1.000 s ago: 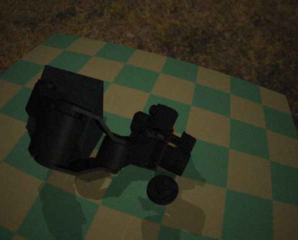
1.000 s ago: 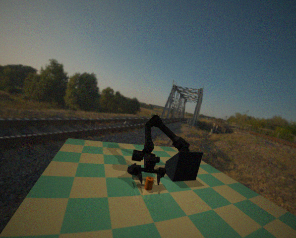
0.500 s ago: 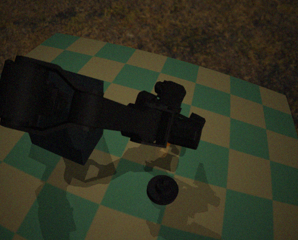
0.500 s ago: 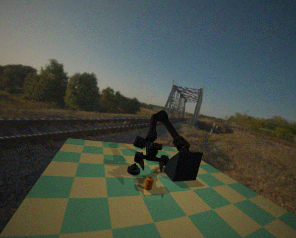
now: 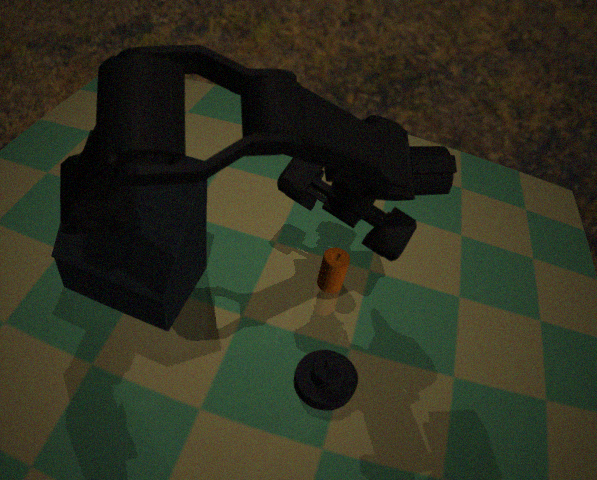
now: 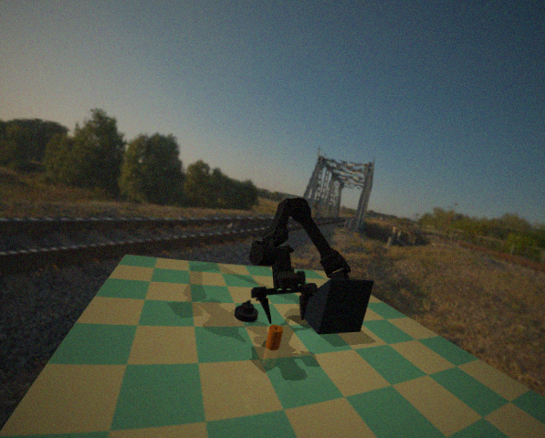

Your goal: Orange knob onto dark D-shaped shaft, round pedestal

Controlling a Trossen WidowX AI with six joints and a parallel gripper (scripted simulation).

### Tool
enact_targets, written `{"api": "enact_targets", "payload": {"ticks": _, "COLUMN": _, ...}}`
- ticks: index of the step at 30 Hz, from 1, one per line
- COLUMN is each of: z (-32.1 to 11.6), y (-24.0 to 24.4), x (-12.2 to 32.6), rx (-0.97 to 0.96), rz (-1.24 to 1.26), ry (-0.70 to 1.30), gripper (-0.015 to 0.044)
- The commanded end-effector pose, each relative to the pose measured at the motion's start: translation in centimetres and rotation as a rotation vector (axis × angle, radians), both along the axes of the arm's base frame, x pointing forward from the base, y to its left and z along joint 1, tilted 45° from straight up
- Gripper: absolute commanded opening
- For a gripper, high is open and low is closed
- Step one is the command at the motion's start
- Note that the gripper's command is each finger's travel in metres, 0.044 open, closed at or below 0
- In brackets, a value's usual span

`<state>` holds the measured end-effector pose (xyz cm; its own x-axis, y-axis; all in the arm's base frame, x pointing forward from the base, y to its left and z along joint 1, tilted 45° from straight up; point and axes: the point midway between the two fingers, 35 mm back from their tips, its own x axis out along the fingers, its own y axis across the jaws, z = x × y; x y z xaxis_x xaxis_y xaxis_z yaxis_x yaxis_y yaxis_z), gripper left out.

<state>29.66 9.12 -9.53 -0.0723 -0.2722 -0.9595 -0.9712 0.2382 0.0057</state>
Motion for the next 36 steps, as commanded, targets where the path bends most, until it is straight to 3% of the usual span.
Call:
{"api": "enact_targets", "payload": {"ticks": 1, "z": 3.12, "y": 1.54, "x": 0.89, "rx": -0.488, "rz": 0.076, "ry": -0.076, "gripper": 0.0440}}
{"api": "enact_targets", "payload": {"ticks": 19, "z": 3.12, "y": 1.54, "x": 0.89, "rx": -0.488, "rz": 0.061, "ry": -0.084, "gripper": 0.0440}}
{"api": "enact_targets", "payload": {"ticks": 31, "z": 3.09, "y": 1.50, "x": 0.89, "rx": -0.461, "rz": -0.923, "ry": -0.637, "gripper": 0.0440}}
{"api": "enact_targets", "payload": {"ticks": 36, "z": 3.09, "y": 1.50, "x": 0.89, "rx": -0.455, "rz": -0.983, "ry": -0.669, "gripper": 0.0440}}
